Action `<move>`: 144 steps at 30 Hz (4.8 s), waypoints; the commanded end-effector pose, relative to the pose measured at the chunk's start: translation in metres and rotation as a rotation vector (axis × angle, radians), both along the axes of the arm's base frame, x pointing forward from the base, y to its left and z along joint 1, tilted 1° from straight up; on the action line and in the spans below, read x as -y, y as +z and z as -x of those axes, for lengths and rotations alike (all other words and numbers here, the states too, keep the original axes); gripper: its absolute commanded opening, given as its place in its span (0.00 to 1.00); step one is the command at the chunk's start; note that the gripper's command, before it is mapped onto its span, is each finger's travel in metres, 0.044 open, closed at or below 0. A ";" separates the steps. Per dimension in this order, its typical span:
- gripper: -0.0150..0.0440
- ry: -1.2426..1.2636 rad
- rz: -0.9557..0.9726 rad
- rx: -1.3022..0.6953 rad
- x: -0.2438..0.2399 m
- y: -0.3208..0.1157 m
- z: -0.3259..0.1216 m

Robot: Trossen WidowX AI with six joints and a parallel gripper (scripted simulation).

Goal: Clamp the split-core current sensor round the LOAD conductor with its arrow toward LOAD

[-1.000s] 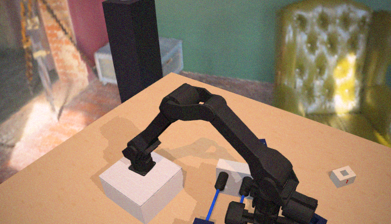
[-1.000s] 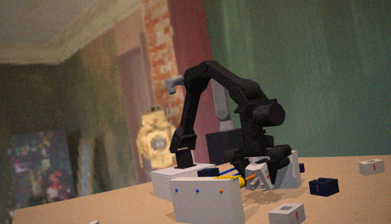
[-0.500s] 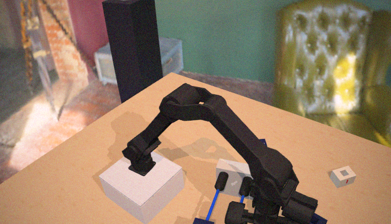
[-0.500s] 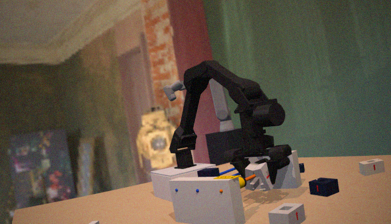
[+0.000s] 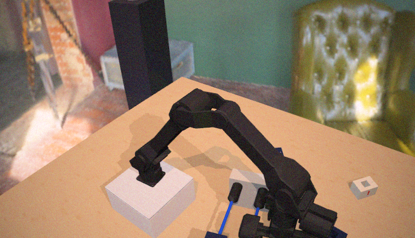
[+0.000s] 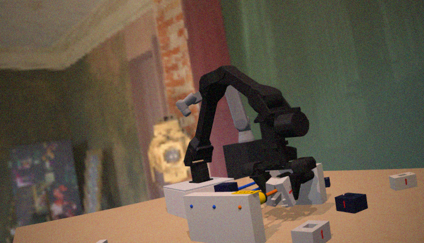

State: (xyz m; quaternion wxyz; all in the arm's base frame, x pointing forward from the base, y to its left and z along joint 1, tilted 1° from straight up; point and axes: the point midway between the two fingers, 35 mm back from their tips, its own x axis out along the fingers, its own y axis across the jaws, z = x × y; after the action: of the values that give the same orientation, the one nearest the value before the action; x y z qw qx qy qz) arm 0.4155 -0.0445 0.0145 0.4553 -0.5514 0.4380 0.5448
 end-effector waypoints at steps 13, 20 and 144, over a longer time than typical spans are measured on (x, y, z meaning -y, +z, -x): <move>1.00 -0.014 -0.015 0.190 0.007 0.021 -0.002; 1.00 -0.014 -0.017 0.199 0.008 0.011 -0.005; 1.00 -0.014 -0.057 0.399 0.006 0.003 -0.024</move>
State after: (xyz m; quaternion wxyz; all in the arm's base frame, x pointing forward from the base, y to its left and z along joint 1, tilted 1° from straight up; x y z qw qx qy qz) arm 0.4358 -0.0512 0.0138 0.5480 -0.6305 0.3324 0.4378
